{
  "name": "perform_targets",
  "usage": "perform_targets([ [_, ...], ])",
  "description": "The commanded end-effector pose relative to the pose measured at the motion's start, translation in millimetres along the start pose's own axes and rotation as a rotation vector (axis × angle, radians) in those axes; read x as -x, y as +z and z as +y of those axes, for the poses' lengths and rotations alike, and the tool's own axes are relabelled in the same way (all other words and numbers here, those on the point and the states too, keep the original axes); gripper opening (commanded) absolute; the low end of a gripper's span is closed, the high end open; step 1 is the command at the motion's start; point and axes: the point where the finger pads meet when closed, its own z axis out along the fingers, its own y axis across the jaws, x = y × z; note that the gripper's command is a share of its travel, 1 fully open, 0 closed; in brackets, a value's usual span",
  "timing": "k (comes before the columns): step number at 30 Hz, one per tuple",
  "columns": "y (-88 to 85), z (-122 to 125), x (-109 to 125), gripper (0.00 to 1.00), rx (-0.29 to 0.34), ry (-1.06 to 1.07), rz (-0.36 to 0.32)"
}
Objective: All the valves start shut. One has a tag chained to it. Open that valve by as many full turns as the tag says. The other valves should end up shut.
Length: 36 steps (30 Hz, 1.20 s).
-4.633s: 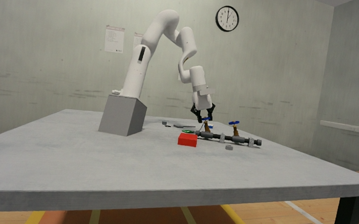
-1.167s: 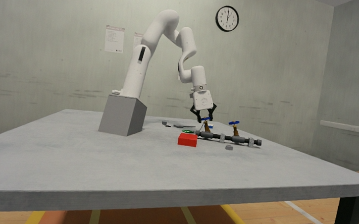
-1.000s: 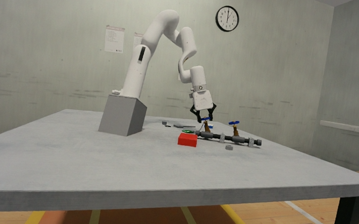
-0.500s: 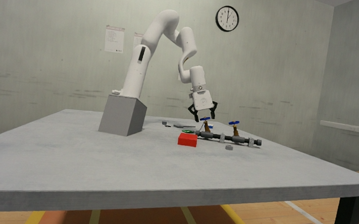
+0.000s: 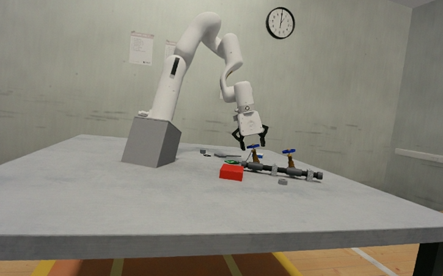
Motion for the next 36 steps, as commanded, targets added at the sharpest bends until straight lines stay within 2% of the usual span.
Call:
perform_targets([
  [1, -0.5, 1.2, 0.1, 1.00, 0.002, 0.011, 0.000],
  [7, -0.5, 1.2, 0.1, 1.00, 0.002, 0.060, 0.000],
  [12, -0.5, 1.2, 0.1, 1.00, 0.002, 0.200, 0.000],
  [20, -0.5, 1.2, 0.1, 1.00, 0.004, 0.595, 0.000],
  [22, -0.5, 1.2, 0.1, 1.00, 0.004, 0.595, 0.000],
  [24, -0.5, 1.2, 0.1, 1.00, 0.002, 0.761, 0.001],
  [36, -0.5, 1.2, 0.1, 1.00, 0.046, 1.305, 0.009],
])
